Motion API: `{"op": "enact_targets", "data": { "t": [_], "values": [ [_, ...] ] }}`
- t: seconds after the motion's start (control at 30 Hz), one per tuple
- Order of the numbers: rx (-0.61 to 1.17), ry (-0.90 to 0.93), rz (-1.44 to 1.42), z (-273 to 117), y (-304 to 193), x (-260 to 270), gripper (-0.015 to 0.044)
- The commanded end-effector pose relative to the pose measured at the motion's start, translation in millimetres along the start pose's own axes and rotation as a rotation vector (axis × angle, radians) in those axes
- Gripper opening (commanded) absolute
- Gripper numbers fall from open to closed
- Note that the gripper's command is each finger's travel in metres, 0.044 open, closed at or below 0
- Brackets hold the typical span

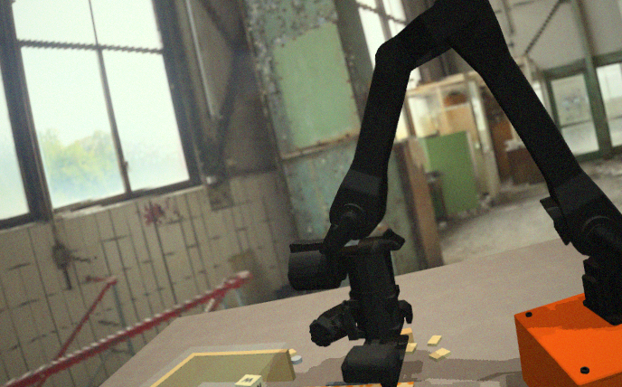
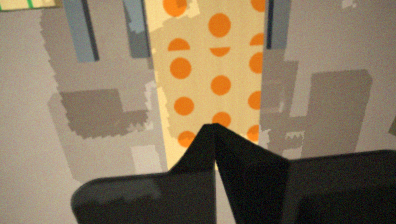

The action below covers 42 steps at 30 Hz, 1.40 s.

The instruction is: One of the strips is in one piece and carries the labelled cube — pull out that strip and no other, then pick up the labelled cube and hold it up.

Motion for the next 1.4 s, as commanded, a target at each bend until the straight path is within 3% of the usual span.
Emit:
{"op": "enact_targets", "data": {
  "t": [0.0,1.37],
  "values": [
    [0.037,0.006,-0.001,4,-16,2,0.0000],
    [0.040,0.006,0.000,3,-58,9,0.0000]
  ]
}}
Point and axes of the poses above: the point midway between the two fingers, 35 mm back from their tips, its own z axis out along the fingers, its own x axis across the jaws, y = z × x, the point moved 2 cm from there along -z, back along the fingers, and after that the axes turned 9 degrees about -z, right-handed, at the moved point
